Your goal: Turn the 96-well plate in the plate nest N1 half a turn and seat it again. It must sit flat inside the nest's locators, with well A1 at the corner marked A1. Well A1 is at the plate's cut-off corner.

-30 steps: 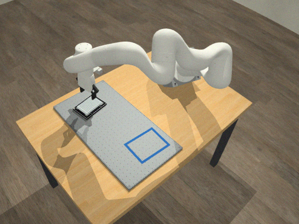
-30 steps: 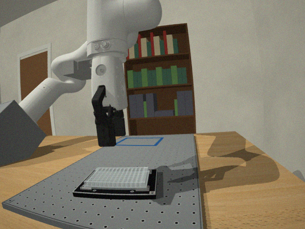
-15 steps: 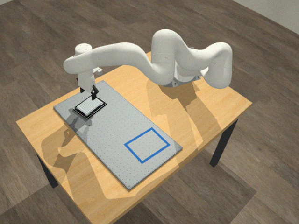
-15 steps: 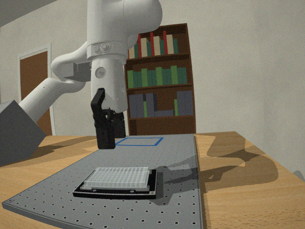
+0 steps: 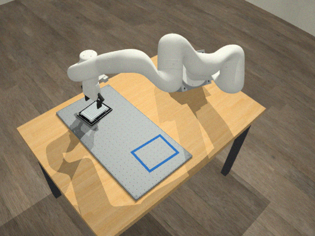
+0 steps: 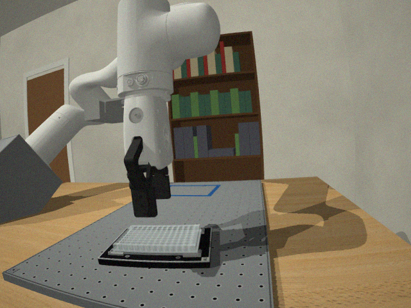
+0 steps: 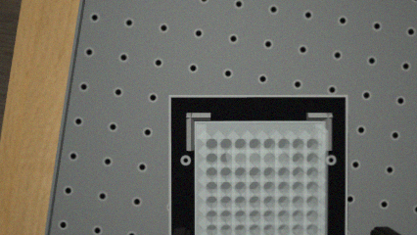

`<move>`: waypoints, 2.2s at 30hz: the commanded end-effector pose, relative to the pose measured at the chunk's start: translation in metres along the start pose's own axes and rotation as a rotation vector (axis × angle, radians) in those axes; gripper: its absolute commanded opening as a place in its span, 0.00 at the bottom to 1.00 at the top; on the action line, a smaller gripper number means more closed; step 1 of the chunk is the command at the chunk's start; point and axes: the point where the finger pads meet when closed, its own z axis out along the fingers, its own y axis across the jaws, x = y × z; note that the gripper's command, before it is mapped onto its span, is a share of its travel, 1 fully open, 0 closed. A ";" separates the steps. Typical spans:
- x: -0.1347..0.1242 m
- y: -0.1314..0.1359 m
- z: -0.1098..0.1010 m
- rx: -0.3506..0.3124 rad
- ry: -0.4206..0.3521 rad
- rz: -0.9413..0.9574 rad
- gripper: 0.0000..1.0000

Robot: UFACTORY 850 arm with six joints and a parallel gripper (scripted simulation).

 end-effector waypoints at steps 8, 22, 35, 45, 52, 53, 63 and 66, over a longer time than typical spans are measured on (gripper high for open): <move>-0.001 0.000 0.014 0.001 -0.002 -0.001 1.00; -0.001 0.000 0.032 0.001 -0.002 -0.001 1.00; -0.001 0.000 0.032 0.001 -0.002 -0.001 1.00; -0.001 0.000 0.039 0.001 -0.002 -0.001 1.00; -0.001 0.000 0.042 0.001 -0.002 -0.001 1.00; -0.001 0.000 0.043 0.001 -0.002 -0.001 1.00; -0.001 0.000 0.050 0.001 -0.002 -0.001 1.00; -0.001 0.000 0.052 0.001 -0.002 -0.001 1.00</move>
